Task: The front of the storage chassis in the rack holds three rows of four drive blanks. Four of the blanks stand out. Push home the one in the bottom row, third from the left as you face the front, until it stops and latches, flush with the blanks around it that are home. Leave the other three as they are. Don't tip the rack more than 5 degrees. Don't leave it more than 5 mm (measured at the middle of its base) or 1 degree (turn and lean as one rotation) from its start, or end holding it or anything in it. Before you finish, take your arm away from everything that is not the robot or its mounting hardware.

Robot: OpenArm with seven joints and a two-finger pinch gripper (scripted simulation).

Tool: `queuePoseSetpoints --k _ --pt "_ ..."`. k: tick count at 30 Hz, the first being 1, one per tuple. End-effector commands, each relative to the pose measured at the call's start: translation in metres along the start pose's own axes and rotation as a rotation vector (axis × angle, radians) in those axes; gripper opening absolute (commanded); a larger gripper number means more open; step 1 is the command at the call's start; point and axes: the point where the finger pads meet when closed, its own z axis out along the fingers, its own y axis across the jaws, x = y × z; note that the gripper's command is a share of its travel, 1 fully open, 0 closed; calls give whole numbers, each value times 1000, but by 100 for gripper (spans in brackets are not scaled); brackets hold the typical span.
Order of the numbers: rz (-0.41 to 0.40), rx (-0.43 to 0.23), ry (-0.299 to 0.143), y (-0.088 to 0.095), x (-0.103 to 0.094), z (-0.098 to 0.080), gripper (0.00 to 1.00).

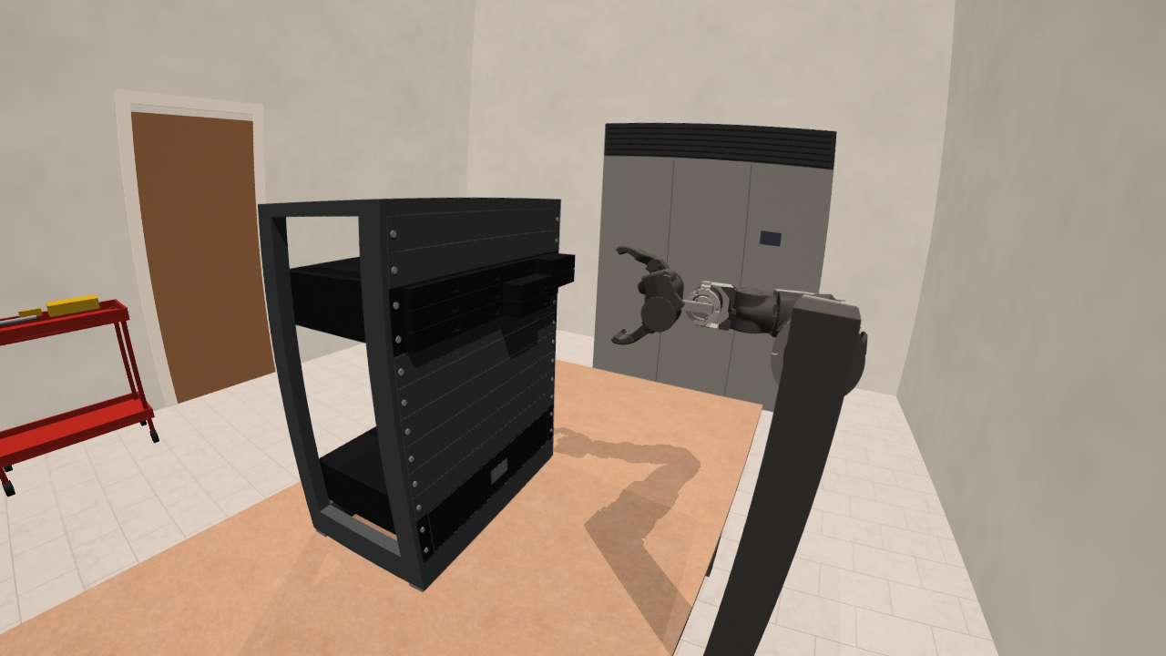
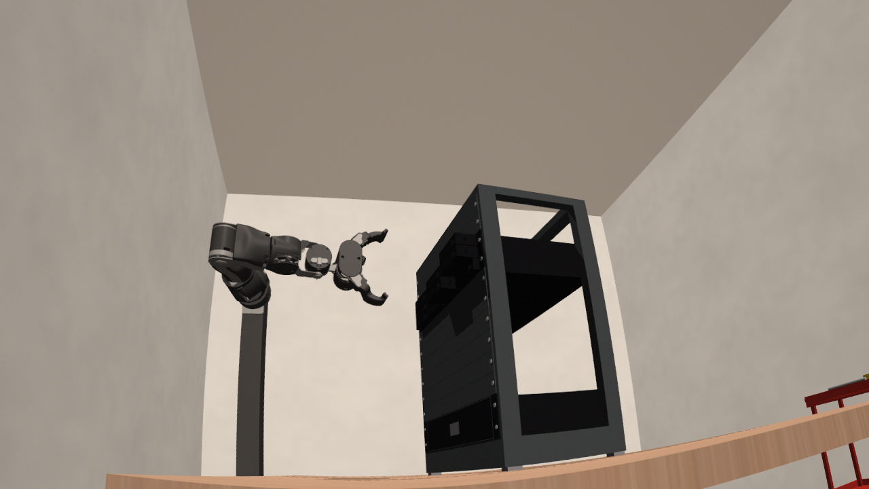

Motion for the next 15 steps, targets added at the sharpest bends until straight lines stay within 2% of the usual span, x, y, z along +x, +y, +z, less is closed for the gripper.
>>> queuePoseSetpoints --k 1,15 --pt "-7 -6 3 4 0 1 100" --pt "-7 -5 4 10 -14 21 100"
